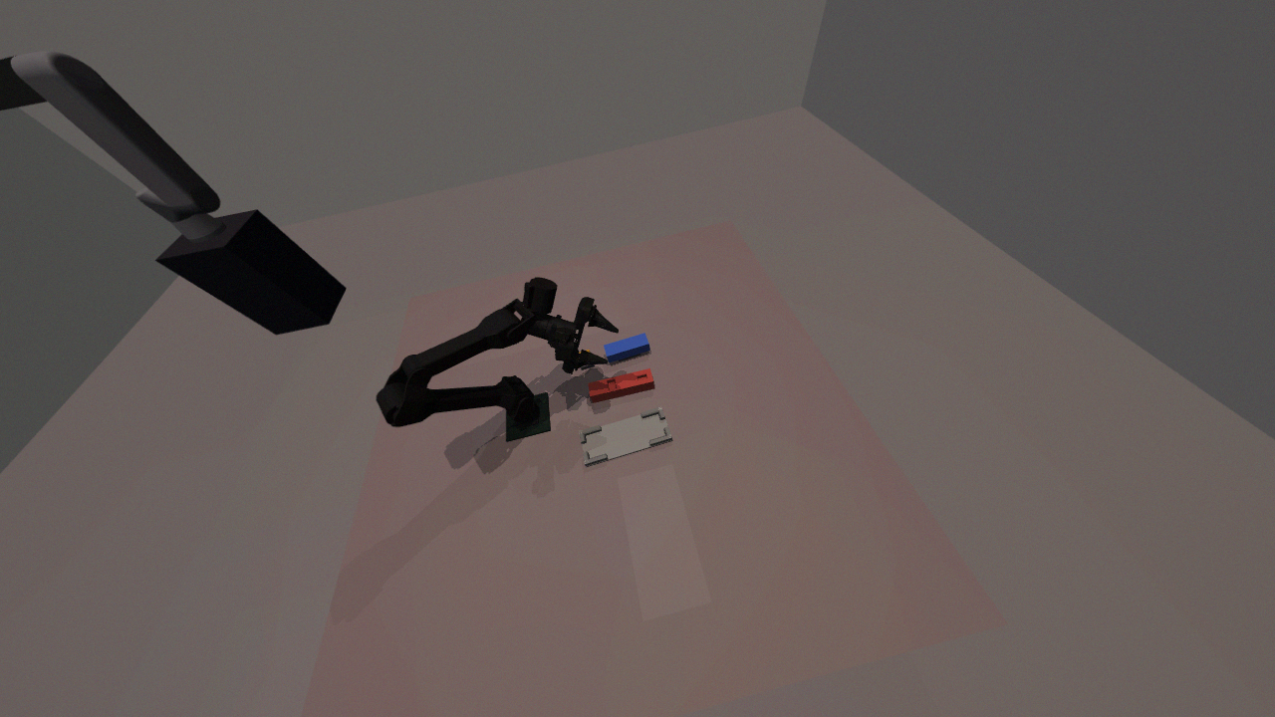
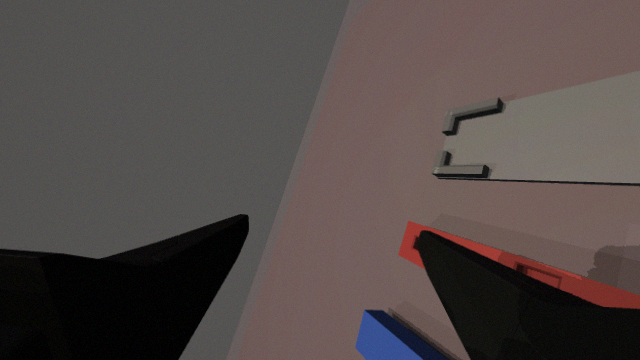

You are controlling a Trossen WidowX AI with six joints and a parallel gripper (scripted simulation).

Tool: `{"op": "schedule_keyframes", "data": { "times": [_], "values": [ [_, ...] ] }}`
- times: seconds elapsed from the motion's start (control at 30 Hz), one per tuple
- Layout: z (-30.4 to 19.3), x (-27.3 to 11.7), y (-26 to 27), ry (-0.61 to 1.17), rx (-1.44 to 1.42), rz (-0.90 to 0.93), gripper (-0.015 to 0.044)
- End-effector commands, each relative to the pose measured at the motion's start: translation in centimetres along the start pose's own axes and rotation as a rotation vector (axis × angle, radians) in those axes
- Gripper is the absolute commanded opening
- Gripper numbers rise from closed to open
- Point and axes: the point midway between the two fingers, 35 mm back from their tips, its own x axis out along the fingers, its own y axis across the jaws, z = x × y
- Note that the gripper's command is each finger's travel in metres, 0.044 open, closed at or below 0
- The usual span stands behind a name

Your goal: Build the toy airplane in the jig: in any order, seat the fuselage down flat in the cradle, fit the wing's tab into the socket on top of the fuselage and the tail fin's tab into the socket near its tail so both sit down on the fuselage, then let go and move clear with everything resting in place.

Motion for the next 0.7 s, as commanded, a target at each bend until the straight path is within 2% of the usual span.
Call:
{"op": "schedule_keyframes", "data": {
  "times": [0.0,0.17,0.27,0.33,0.4,0.67],
  "values": [
    [-1.4,3.0,-1.2,0.283,-0.740,-0.335,0.0440],
    [-1.7,4.3,-3.0,0.696,-1.153,-0.499,0.0440],
    [-1.7,4.5,-3.9,0.993,-1.278,-0.525,0.0440],
    [-1.6,4.5,-4.0,1.120,-1.338,-0.497,0.0440],
    [-1.6,4.5,-4.1,1.166,-1.348,-0.488,0.0440],
    [-1.6,4.5,-4.1,1.166,-1.348,-0.488,0.0440]
  ]
}}
